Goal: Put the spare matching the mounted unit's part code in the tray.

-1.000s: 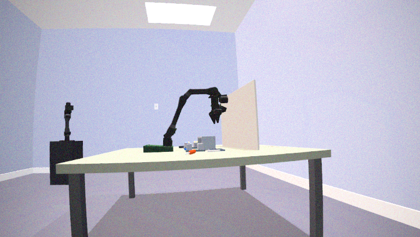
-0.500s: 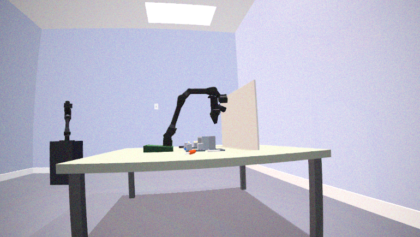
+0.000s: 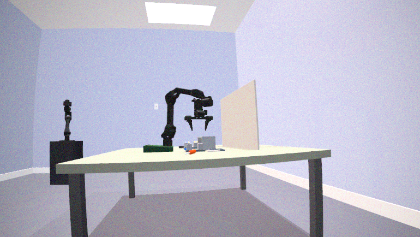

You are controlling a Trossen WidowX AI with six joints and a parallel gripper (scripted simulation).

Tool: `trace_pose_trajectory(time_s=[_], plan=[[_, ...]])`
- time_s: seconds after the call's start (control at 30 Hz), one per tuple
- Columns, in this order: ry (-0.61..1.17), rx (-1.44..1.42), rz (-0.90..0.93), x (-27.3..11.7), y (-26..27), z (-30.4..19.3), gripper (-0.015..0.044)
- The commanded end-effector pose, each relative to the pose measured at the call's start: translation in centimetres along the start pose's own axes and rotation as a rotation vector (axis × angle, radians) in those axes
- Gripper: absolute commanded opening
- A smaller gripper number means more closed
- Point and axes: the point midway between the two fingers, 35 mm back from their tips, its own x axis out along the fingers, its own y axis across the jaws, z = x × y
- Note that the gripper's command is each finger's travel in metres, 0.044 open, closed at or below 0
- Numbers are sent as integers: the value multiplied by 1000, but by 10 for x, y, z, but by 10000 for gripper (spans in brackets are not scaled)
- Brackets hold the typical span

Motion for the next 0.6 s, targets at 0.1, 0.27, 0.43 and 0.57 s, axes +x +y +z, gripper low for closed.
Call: trace_pose_trajectory(time_s=[0.1,0.27,0.43,0.57], plan=[[2,34,11,13,2,-4,361],[2,34,12,41,6,-9,300],[2,34,12,42,5,-8,300],[2,34,12,46,6,-8,300]])
